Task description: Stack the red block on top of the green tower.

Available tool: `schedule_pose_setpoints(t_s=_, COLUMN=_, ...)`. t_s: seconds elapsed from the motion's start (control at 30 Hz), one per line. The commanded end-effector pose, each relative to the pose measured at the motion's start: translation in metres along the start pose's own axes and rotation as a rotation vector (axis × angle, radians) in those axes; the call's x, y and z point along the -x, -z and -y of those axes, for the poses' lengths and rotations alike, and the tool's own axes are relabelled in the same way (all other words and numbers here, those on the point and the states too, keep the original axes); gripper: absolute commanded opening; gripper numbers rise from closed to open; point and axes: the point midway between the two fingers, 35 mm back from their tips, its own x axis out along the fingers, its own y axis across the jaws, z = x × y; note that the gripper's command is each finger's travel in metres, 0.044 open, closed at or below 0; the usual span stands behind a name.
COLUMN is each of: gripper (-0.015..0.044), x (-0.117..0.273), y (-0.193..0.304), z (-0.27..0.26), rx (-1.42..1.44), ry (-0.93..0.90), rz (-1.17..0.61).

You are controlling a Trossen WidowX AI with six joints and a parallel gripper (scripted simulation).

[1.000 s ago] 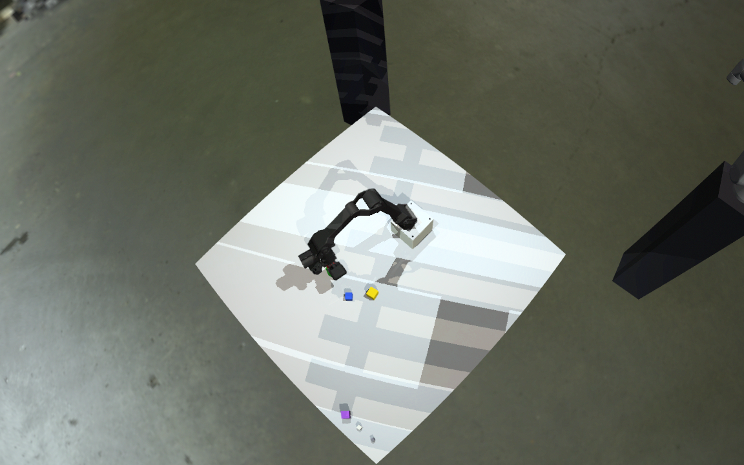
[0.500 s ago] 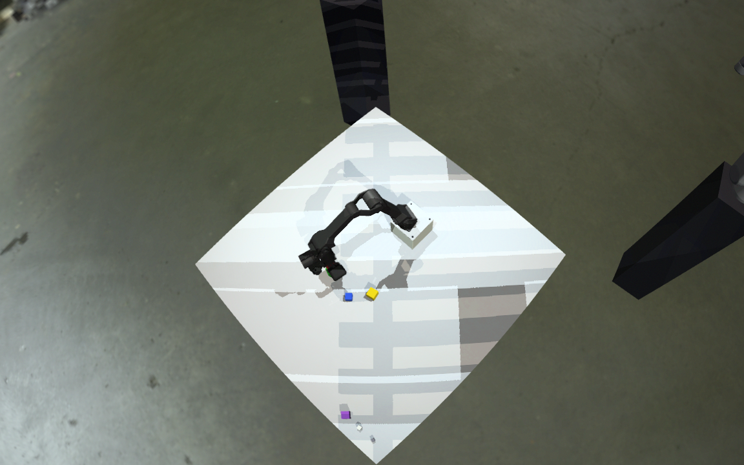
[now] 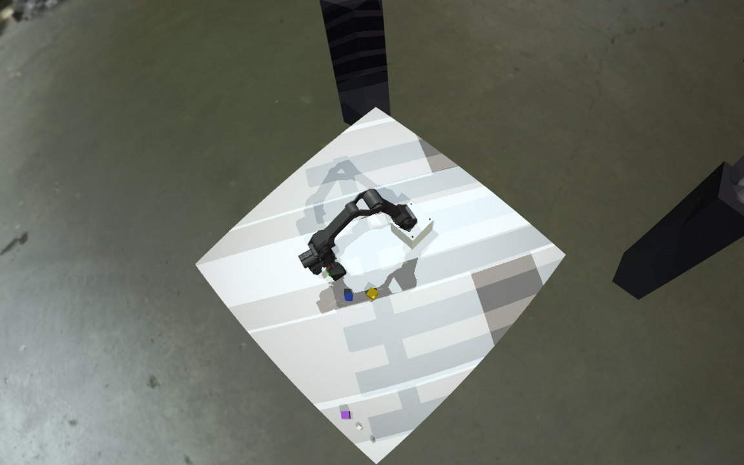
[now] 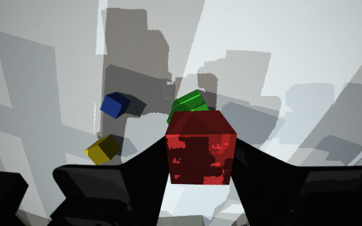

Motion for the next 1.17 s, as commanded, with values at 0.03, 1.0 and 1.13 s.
schedule_pose_setpoints(t_s=0.03, gripper=0.0184, x=-0.0008, y=0.0, z=0.0, rx=0.0, ry=0.0, rz=0.0)
schedule_pose_setpoints(t_s=1.0, gripper=0.044, x=-0.0008, y=0.0, z=0.0, rx=0.0, ry=0.0, rz=0.0)
schedule_pose_setpoints(t_s=1.13, gripper=0.044, x=-0.0008, y=0.0, z=0.0, rx=0.0, ry=0.0, rz=0.0)
